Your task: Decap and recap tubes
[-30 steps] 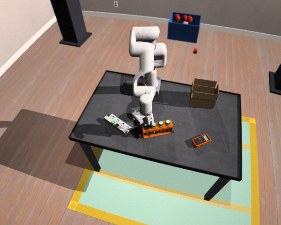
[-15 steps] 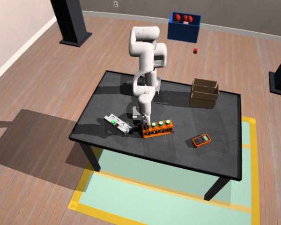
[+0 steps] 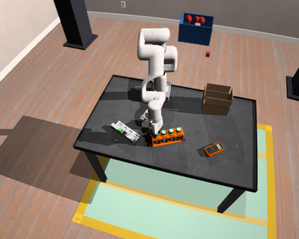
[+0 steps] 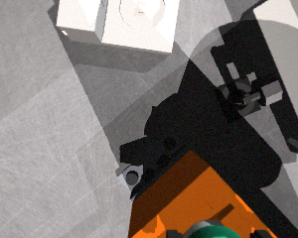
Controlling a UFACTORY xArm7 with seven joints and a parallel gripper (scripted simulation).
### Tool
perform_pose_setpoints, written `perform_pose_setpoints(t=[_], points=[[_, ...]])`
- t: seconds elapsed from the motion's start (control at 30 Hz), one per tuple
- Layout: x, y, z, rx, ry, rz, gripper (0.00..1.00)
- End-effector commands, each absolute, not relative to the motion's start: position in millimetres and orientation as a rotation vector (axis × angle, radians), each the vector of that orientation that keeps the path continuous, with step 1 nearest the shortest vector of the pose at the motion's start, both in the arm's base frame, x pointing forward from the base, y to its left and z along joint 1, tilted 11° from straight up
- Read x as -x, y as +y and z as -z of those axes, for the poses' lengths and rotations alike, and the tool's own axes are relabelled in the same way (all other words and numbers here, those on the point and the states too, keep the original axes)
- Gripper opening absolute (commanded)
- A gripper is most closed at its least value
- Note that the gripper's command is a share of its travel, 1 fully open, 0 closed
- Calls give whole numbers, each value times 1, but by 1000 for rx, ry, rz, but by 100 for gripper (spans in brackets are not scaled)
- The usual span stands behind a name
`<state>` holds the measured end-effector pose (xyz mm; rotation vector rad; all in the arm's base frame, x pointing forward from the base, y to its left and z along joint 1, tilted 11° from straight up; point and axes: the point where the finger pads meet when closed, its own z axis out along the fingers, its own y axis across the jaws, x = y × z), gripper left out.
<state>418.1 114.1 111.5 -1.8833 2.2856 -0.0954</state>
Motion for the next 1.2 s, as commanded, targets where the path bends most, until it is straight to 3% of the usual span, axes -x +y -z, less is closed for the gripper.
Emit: perform_pose_setpoints(t=[0.0,0.03,0.07,0.5,1.17], points=[[-419,115,-113,1850,2329,137,0],[-419,115,-113,1850,2329,137,0],[-419,115,-113,1850,2329,137,46],[-419,115,-113,1948,2252,147,46],[-419,115,-113,2840,1081,252,46]])
